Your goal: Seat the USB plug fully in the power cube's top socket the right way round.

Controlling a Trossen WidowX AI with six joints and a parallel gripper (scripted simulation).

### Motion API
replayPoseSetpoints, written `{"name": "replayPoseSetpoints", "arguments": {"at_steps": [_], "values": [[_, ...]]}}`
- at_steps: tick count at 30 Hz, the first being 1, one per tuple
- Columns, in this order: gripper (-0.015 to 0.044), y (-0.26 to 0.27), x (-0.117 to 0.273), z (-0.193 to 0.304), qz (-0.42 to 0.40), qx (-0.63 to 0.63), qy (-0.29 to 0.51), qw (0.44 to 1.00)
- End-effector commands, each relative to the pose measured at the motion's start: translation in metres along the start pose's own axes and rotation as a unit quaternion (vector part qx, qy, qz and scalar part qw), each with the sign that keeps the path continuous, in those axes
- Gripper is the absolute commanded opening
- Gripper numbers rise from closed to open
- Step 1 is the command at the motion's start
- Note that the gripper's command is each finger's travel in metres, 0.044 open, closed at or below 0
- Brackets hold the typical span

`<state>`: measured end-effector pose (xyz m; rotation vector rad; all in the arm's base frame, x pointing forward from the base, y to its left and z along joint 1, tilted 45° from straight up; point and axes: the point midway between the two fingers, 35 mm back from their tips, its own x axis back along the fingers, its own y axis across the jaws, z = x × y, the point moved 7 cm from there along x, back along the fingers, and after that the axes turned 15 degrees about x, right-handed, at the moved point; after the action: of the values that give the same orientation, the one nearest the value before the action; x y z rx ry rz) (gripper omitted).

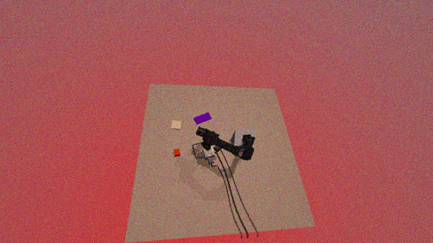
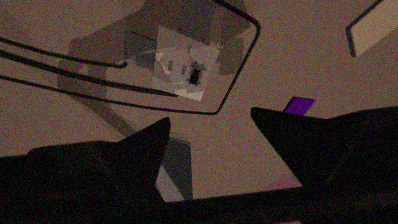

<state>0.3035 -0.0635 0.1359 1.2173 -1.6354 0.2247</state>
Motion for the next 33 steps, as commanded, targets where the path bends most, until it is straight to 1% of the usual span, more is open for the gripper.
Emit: {"name": "replayPoseSetpoints", "arguments": {"at_steps": [1,5,7,33], "values": [[0.0440,0.0044,0.0017,-0.0138,0.034,0.424,-0.068,0.902],[0.0440,0.0048,0.0025,-0.0158,0.046,0.518,-0.072,0.851],[0.0440,0.0049,0.0027,-0.0161,0.048,0.529,-0.073,0.844],[0.0440,0.0049,0.0002,-0.0162,0.048,0.529,-0.073,0.844]]}}
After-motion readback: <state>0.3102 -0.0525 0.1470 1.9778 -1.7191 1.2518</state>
